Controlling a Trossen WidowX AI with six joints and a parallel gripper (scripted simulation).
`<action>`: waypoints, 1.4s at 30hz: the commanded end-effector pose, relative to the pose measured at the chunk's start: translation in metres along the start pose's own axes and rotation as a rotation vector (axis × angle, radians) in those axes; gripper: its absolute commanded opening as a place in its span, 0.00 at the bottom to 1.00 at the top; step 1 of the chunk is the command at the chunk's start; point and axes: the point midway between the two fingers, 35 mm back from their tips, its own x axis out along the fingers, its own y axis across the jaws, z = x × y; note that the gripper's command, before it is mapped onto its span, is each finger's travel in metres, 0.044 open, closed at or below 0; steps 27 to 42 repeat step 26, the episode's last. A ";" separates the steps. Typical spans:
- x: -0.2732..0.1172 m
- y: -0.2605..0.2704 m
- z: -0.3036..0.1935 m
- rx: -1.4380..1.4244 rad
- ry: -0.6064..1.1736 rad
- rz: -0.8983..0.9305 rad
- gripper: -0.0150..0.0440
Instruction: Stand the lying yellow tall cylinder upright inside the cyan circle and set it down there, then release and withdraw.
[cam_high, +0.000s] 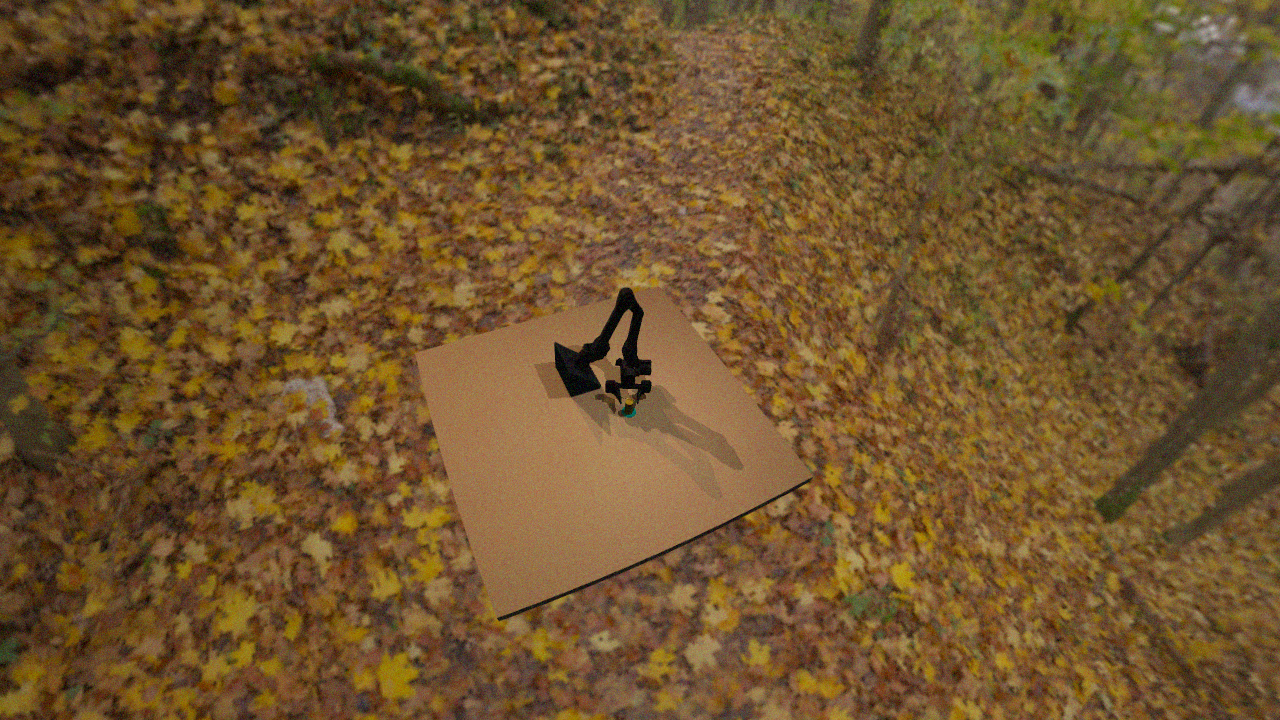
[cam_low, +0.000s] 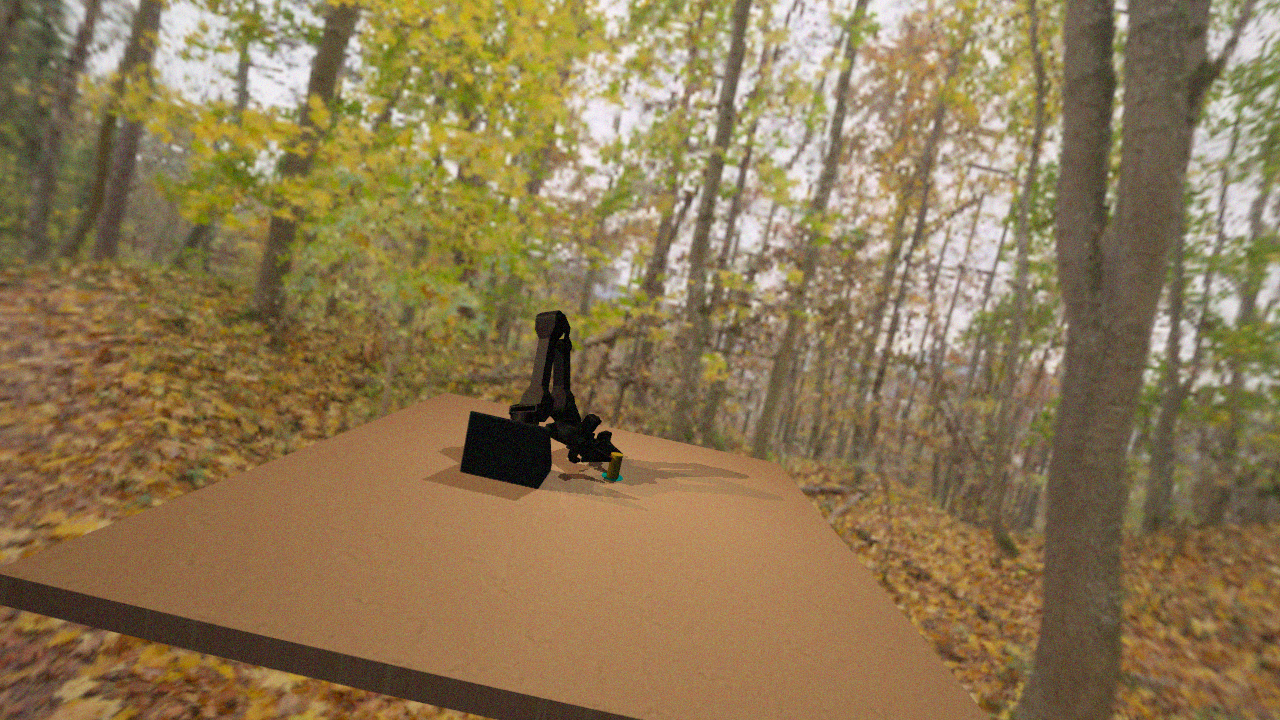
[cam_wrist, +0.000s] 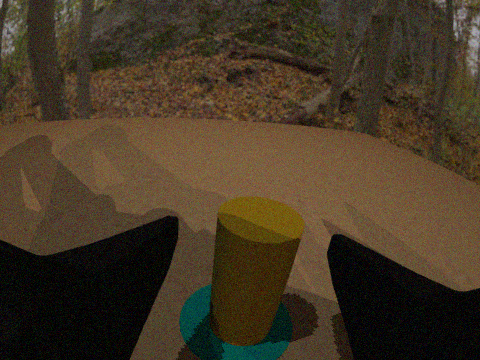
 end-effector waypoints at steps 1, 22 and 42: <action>0.000 0.001 0.000 0.008 -0.003 0.003 0.92; -0.004 0.008 0.055 0.012 -0.002 -0.006 0.93; -0.006 0.006 0.069 0.011 -0.005 -0.003 0.93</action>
